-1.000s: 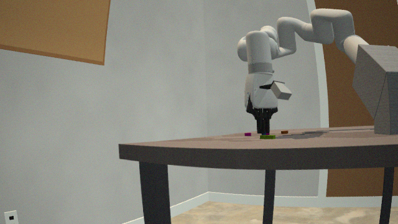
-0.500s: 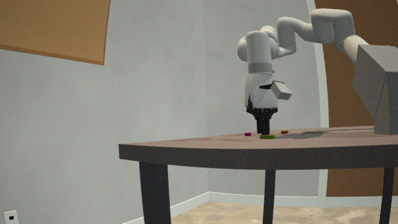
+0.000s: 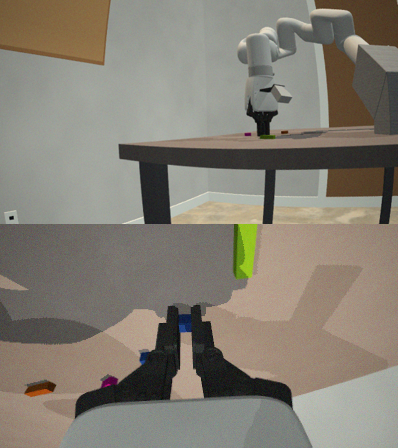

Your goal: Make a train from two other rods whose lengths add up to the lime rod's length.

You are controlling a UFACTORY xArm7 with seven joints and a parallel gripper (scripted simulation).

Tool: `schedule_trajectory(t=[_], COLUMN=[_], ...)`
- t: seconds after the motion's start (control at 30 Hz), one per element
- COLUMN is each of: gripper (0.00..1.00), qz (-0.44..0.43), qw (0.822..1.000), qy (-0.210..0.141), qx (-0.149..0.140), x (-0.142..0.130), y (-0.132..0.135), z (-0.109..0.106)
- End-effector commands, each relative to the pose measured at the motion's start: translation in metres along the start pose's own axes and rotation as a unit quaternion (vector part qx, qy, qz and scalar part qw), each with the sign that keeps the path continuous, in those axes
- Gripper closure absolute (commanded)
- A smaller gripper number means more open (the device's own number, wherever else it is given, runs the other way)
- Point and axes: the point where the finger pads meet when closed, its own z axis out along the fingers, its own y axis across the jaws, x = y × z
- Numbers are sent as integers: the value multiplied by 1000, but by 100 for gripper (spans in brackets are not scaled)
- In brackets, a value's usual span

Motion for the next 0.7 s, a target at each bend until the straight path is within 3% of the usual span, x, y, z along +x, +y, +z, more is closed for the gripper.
schedule_trajectory(t=[0.0,0.67], gripper=[96,96], qz=[0,0], qw=[1000,1000], qy=[0,0], qx=[-3,-3], x=[0,0], y=[2,2], z=[-1,1])
